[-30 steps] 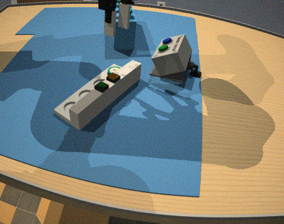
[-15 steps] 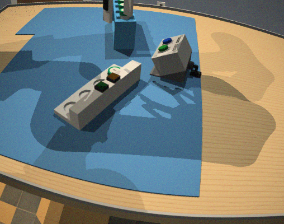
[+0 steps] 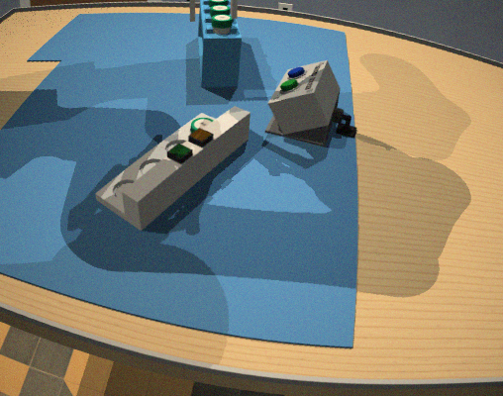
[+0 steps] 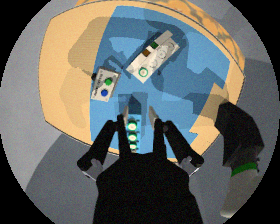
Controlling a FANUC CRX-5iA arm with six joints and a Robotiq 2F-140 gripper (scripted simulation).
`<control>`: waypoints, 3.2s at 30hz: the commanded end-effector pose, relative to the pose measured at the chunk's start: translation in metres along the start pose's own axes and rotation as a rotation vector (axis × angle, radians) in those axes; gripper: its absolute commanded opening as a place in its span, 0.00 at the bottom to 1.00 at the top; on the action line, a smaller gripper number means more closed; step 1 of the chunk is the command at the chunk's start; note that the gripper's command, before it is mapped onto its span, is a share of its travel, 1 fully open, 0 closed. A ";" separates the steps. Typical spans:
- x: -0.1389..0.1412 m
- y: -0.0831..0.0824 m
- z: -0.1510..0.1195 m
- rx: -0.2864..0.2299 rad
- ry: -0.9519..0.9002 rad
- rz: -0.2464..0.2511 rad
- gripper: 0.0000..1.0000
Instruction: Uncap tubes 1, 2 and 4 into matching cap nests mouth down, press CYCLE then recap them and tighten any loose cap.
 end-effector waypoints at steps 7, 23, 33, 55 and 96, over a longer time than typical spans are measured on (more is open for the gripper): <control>-0.020 0.004 -0.045 0.078 0.468 -0.055 0.35; -0.050 0.011 -0.132 0.080 0.515 -0.053 0.35; -0.067 0.015 -0.179 0.080 0.515 -0.053 0.35; -0.064 0.051 -0.176 0.080 0.515 -0.053 0.35; -0.063 0.061 -0.176 0.080 0.515 -0.053 0.00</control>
Point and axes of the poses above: the point where the finger pads meet when closed, its own y axis out along the fingers, its own x axis across the jaws, z = x × y, the point moved 7 cm from there along -y, back along the fingers, and after that the axes turned 13 degrees about -y, right-handed, at the moved point
